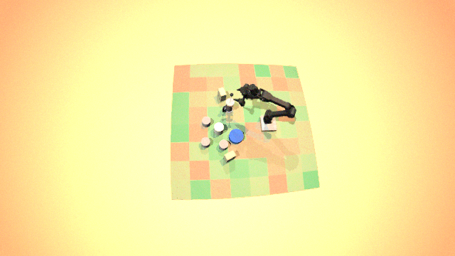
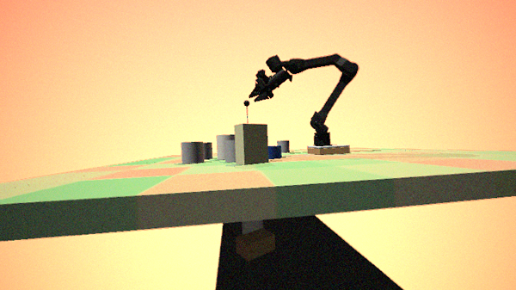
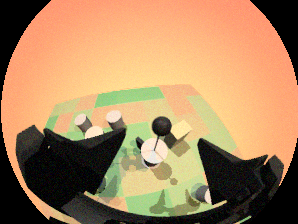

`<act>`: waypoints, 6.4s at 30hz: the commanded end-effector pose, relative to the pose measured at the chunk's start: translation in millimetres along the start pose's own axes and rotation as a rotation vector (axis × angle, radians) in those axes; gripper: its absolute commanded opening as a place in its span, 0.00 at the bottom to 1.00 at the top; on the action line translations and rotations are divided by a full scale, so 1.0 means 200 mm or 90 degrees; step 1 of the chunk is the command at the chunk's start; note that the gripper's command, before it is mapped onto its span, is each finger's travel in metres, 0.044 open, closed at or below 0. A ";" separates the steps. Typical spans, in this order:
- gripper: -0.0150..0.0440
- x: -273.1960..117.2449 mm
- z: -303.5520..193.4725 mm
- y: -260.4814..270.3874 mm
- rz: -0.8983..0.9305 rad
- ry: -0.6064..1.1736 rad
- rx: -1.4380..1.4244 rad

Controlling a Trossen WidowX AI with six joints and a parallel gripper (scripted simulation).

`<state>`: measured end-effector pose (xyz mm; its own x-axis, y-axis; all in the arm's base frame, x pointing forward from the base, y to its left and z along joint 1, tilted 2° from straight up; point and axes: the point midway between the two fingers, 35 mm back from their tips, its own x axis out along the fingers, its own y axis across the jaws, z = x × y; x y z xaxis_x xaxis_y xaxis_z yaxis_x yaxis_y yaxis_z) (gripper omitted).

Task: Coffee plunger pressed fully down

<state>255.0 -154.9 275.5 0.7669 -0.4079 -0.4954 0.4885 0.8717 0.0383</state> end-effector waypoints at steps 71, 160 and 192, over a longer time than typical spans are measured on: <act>0.46 0.28 -0.09 0.00 0.000 -0.019 -0.002; 0.46 0.58 -0.33 0.01 0.001 -0.020 -0.002; 0.46 0.59 -0.31 0.01 0.001 -0.020 -0.002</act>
<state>320.2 -183.6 170.7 0.7902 -0.4217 -0.4447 0.4831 0.8751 0.0286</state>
